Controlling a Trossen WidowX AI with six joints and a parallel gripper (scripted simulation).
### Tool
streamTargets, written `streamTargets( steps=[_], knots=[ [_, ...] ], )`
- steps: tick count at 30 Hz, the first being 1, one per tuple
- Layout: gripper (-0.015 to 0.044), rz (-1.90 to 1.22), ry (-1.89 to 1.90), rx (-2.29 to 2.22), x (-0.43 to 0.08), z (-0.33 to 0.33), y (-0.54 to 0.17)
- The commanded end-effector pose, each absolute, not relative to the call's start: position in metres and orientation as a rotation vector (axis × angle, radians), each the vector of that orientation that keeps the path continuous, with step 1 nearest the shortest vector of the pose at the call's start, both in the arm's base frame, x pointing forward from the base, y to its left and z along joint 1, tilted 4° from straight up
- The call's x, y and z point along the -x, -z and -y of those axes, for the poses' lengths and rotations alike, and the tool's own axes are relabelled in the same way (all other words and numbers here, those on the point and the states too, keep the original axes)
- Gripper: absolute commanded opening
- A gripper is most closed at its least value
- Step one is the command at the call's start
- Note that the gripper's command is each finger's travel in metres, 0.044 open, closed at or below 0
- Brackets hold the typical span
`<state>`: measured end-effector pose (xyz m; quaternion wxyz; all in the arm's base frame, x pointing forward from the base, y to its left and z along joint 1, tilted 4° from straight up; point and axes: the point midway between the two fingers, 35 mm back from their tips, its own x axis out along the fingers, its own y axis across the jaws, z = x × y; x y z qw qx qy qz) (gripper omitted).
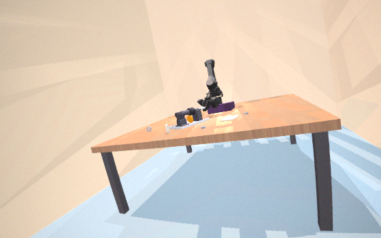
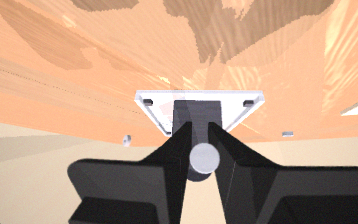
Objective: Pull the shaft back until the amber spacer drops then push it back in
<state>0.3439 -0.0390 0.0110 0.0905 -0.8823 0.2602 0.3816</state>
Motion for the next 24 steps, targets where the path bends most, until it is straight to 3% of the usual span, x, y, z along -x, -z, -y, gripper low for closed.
streamTargets(
  steps=[1,24],
  knots=[
    [0.0,-0.777,-1.125,2.624,-0.3469,0.0411,-0.0126],
    [0.0,-0.777,-1.124,2.625,-0.3527,0.0449,-0.0125]
  ],
)
